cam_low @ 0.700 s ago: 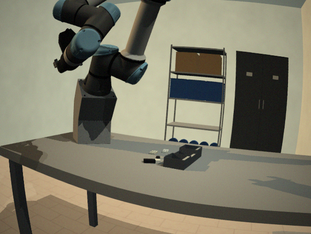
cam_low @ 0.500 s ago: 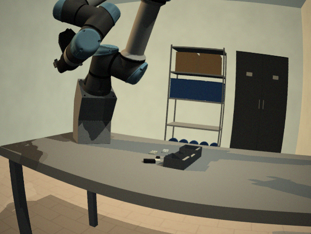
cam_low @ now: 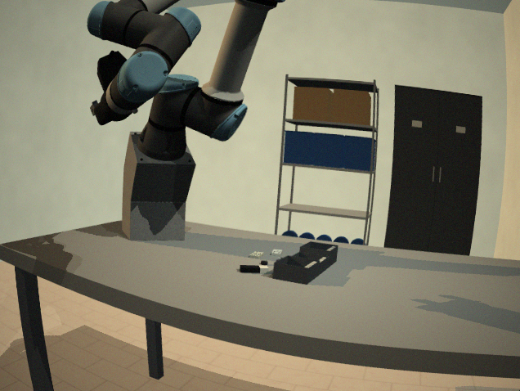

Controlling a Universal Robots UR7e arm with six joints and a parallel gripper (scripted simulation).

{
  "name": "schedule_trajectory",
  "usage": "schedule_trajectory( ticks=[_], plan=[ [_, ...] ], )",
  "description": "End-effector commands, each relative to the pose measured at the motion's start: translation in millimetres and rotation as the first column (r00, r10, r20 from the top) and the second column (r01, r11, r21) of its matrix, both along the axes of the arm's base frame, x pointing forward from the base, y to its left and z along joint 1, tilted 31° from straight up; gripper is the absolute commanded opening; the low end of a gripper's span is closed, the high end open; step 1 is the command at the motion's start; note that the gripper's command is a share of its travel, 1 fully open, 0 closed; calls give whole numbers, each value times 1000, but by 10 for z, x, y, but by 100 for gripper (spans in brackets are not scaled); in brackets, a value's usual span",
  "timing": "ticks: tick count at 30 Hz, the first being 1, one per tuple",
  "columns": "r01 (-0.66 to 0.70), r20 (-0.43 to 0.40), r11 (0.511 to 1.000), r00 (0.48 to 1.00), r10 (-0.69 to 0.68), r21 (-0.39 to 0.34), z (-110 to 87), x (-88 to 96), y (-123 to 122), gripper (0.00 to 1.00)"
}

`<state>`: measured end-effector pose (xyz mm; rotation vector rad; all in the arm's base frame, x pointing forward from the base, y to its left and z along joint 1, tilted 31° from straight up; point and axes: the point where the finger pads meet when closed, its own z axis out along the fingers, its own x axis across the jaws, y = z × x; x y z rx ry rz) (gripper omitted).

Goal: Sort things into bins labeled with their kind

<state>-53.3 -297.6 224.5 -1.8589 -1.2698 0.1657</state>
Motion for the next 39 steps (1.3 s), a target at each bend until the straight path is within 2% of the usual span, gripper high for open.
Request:
schedule_trajectory(
  ticks=[1, 11, 13, 17, 22, 23, 25, 26, 30, 32, 34, 37, 39],
  plan=[
    [0, 0, 1000, 1000, 0, 2, -299, 111, -135, 31],
    [0, 0, 1000, 1000, 0, 2, -1014, 381, -465, 31],
    [0, 0, 1000, 1000, 0, 2, -1014, 381, -465, 31],
    [0, 0, 1000, 1000, 0, 2, -1300, 489, -598, 31],
    [0, 0, 1000, 1000, 0, 2, -1307, 492, -602, 31],
    [-8, 34, 999, 999, 9, -34, -1308, 556, -548, 31],
    [-37, -8, 995, 999, 36, -97, -1316, 722, -538, 31],
    [-37, -8, 995, 999, 36, -97, -1319, 784, -534, 31],
    [-37, -8, 995, 999, 36, -97, -1319, 784, -534, 31],
    [-70, -9, 979, 998, 69, -191, -1350, 945, -507, 31],
    [-71, -9, 978, 997, 71, -196, -1378, 1090, -483, 31],
    [-71, -9, 978, 997, 71, -196, -1378, 1090, -483, 31],
    [-100, -4, 953, 995, 103, -287, -1406, 1250, -445, 31]
  ],
)
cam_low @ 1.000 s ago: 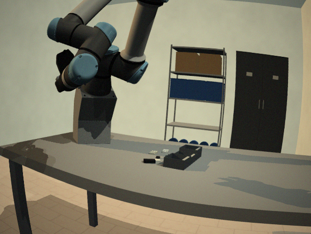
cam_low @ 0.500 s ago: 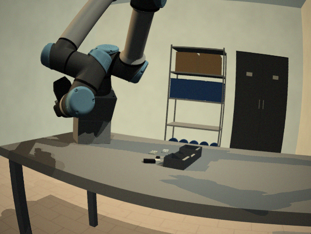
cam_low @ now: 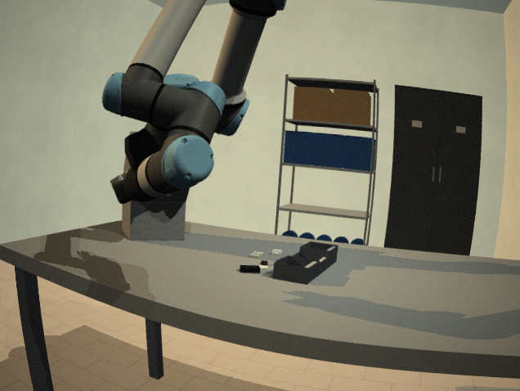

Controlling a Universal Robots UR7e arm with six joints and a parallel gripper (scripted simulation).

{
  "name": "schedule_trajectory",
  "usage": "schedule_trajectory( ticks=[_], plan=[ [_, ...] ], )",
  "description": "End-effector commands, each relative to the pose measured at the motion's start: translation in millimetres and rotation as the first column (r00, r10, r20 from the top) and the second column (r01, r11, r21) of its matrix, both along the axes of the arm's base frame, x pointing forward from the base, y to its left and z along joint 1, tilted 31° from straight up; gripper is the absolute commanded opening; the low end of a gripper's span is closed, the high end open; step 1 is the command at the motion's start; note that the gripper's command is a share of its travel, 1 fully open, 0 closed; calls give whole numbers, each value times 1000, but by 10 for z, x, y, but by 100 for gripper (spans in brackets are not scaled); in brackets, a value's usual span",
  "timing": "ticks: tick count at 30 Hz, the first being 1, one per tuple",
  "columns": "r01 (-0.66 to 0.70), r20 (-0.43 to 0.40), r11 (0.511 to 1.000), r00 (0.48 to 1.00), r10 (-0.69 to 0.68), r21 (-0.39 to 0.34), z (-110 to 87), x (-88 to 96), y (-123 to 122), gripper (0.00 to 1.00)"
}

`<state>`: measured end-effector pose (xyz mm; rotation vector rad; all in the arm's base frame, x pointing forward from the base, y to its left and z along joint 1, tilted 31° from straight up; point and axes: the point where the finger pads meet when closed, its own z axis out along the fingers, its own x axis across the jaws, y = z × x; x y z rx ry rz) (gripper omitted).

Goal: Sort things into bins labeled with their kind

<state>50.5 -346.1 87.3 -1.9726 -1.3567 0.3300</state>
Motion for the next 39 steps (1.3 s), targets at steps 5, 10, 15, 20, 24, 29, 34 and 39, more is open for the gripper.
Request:
schedule_trajectory(
  ticks=[5, 10, 15, 20, 24, 29, 34, 39],
  plan=[
    [-37, 10, 993, 999, 39, -109, -60, 354, 74, 31],
    [-66, 29, 977, 997, 74, -204, -97, 590, 149, 31],
    [-89, 54, 952, 993, 109, -292, -127, 803, 230, 31],
    [-90, 55, 951, 992, 110, -294, -147, 939, 284, 31],
    [-105, 87, 919, 985, 149, -379, -172, 1161, 395, 31],
    [-112, 125, 883, 974, 188, -456, -191, 1361, 509, 31],
    [-112, 125, 882, 974, 189, -457, -203, 1487, 584, 31],
    [-110, 169, 843, 958, 231, -527, -218, 1742, 767, 31]
  ],
)
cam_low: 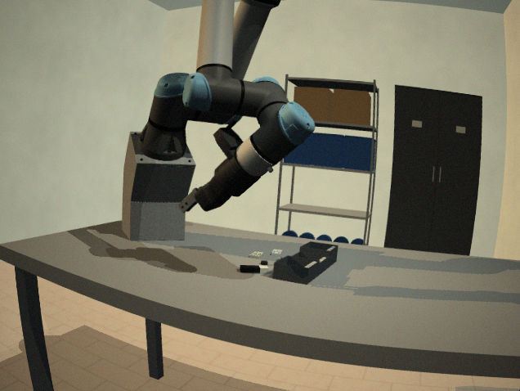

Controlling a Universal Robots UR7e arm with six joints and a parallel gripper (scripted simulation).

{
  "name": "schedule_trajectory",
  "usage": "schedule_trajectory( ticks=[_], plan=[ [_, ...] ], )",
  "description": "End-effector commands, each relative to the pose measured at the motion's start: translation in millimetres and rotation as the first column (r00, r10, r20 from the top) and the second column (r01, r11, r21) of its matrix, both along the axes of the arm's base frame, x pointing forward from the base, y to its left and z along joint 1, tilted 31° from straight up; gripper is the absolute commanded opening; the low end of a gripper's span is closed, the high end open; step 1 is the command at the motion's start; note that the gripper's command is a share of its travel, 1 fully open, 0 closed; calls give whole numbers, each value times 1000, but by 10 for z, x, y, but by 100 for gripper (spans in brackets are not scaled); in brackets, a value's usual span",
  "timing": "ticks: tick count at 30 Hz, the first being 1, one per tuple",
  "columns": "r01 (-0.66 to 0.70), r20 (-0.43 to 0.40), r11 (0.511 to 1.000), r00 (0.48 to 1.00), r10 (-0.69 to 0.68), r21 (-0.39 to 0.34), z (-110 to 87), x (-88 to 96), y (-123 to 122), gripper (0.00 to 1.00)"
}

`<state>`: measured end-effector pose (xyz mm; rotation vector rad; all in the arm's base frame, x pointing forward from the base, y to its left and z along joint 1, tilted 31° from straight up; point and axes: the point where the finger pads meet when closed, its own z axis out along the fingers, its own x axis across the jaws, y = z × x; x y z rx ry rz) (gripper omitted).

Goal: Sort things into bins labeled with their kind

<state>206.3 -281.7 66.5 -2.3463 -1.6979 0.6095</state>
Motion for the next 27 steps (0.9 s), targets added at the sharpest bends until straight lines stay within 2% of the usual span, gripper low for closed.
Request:
schedule_trajectory(
  ticks=[1, 3, 5, 7, 10, 12, 14, 17, 18, 20, 21, 23, 25, 27],
  plan=[
    [-17, 29, 999, 999, 18, -42, -10, 184, 124, 31],
    [-17, 29, 999, 999, 18, -42, -10, 184, 124, 31],
    [-44, 95, 993, 994, 54, -110, -12, 310, 232, 31],
    [-44, 95, 993, 994, 55, -110, -16, 423, 329, 31],
    [-44, 95, 993, 994, 55, -110, -16, 423, 329, 31],
    [-66, 165, 983, 982, 95, -171, -15, 540, 448, 31],
    [-67, 166, 983, 982, 95, -171, -13, 645, 555, 31],
    [-67, 166, 983, 982, 95, -171, -13, 645, 555, 31],
    [-76, 203, 977, 972, 116, -198, -9, 698, 620, 31],
    [-76, 203, 977, 972, 116, -198, -9, 698, 620, 31],
    [-84, 238, 971, 961, 138, -224, -6, 750, 685, 31],
    [-84, 239, 971, 961, 139, -225, 0, 845, 802, 31],
    [-84, 239, 971, 961, 139, -225, 0, 846, 802, 31],
    [-97, 313, 958, 932, 183, -270, 11, 938, 941, 31]
  ],
)
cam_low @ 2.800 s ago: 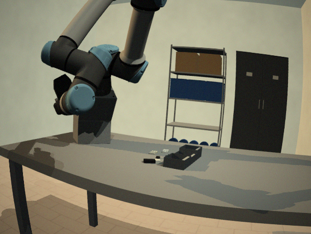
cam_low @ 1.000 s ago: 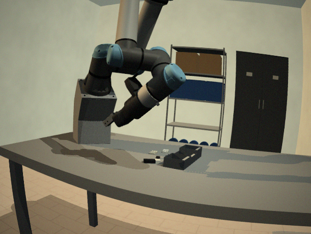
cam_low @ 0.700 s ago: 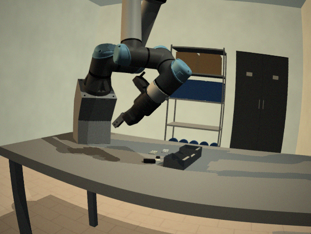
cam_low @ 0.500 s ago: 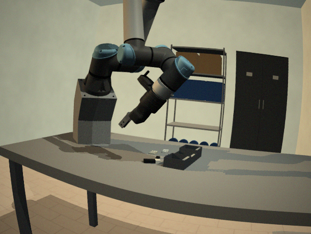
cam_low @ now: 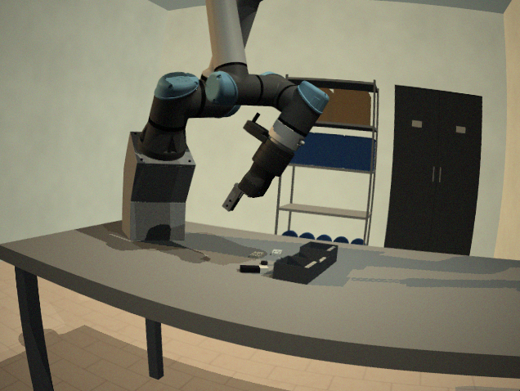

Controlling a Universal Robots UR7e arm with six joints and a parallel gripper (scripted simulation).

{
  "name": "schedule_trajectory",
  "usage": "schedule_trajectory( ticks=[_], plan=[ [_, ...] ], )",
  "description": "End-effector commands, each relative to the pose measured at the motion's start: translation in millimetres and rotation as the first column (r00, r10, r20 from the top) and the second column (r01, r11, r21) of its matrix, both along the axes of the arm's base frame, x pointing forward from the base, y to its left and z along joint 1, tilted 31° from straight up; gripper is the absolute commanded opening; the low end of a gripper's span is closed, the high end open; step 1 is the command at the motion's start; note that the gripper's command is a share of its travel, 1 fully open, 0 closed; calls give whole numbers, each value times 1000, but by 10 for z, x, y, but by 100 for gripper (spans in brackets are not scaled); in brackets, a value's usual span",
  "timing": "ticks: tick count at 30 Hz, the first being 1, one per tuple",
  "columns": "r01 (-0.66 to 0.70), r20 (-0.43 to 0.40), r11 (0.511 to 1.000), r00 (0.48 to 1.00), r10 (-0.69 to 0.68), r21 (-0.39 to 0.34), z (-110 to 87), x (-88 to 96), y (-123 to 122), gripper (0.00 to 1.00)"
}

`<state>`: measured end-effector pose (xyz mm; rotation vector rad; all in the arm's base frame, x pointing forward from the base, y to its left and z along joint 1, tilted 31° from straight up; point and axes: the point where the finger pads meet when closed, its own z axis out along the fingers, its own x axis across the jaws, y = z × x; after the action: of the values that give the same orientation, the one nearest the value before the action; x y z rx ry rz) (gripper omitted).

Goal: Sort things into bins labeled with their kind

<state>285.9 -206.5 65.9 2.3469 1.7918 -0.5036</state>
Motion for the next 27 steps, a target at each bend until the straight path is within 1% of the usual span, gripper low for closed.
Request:
schedule_trajectory(
  ticks=[1, 2, 5, 7, 8, 10, 11, 13, 15, 17, 20, 22, 24, 27],
  plan=[
    [-36, 93, 998, 995, 41, -51, 24, 189, 258, 31],
    [-36, 93, 998, 995, 41, -51, 28, 228, 316, 31],
    [-36, 93, 998, 995, 41, -51, 29, 228, 316, 31],
    [-66, 179, 994, 981, 81, -84, 45, 306, 463, 31],
    [-67, 180, 994, 980, 81, -85, 53, 345, 536, 31],
    [-67, 180, 994, 980, 81, -85, 53, 345, 536, 31],
    [-67, 180, 994, 980, 81, -85, 61, 378, 599, 31],
    [-67, 180, 994, 980, 81, -85, 61, 378, 599, 31],
    [-95, 266, 989, 956, 122, -111, 82, 441, 753, 31],
    [-96, 268, 989, 955, 123, -112, 102, 501, 897, 31],
    [-96, 268, 989, 955, 123, -112, 102, 500, 897, 31],
    [-124, 353, 984, 921, 163, -131, 128, 547, 1056, 31],
    [-125, 356, 983, 920, 164, -132, 153, 591, 1207, 31],
    [-125, 356, 983, 920, 164, -132, 153, 591, 1207, 31]
  ],
)
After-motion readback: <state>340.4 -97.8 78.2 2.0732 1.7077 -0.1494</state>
